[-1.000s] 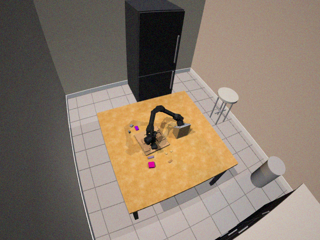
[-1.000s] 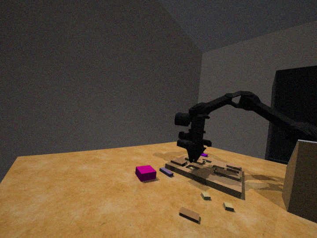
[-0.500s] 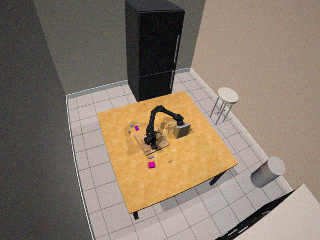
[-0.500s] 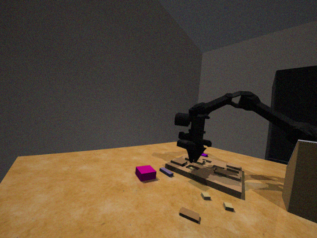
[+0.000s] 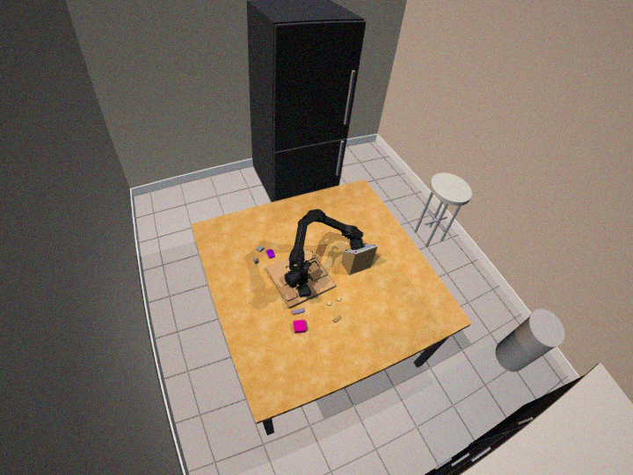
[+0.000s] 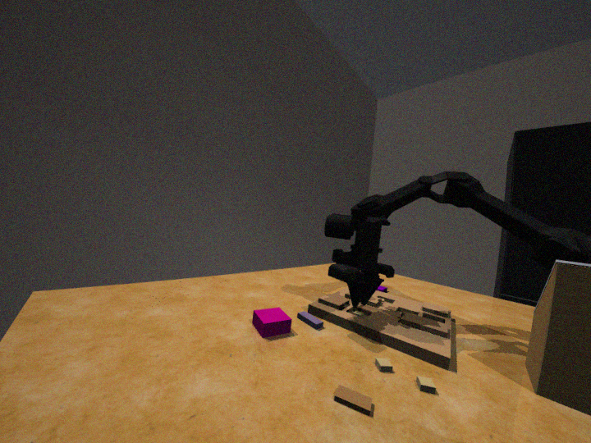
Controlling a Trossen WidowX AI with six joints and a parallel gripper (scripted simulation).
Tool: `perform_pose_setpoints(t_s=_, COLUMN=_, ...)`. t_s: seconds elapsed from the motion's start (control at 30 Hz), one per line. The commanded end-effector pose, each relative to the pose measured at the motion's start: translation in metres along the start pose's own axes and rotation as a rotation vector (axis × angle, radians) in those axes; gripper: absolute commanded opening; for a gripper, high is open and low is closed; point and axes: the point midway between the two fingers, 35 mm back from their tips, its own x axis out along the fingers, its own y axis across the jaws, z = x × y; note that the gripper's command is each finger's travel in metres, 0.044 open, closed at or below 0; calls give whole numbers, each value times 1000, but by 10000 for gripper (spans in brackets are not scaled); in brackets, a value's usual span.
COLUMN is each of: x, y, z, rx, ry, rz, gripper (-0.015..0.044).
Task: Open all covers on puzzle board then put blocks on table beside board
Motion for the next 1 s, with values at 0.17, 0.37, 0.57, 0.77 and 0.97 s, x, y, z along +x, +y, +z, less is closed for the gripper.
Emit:
perform_pose_setpoints(t_s=0.17, x=6, y=0, z=-1, rx=582, ry=-2, rz=-4, gripper=144)
perform_pose_setpoints(t_s=0.37, x=10, y=0, z=-2, rx=1182, ry=-3, rz=-3, gripper=144)
perform_pose_setpoints(t_s=0.57, x=12, y=0, z=-2, rx=1431, ry=-4, rz=-3, gripper=144)
perform_pose_setpoints(t_s=0.77, x=12, y=0, z=-2, rx=1431, ry=-4, rz=-3, gripper=144)
perform_pose_setpoints(t_s=0.97, x=15, y=0, z=-2, rx=1431, ry=-4, rz=-3, gripper=144)
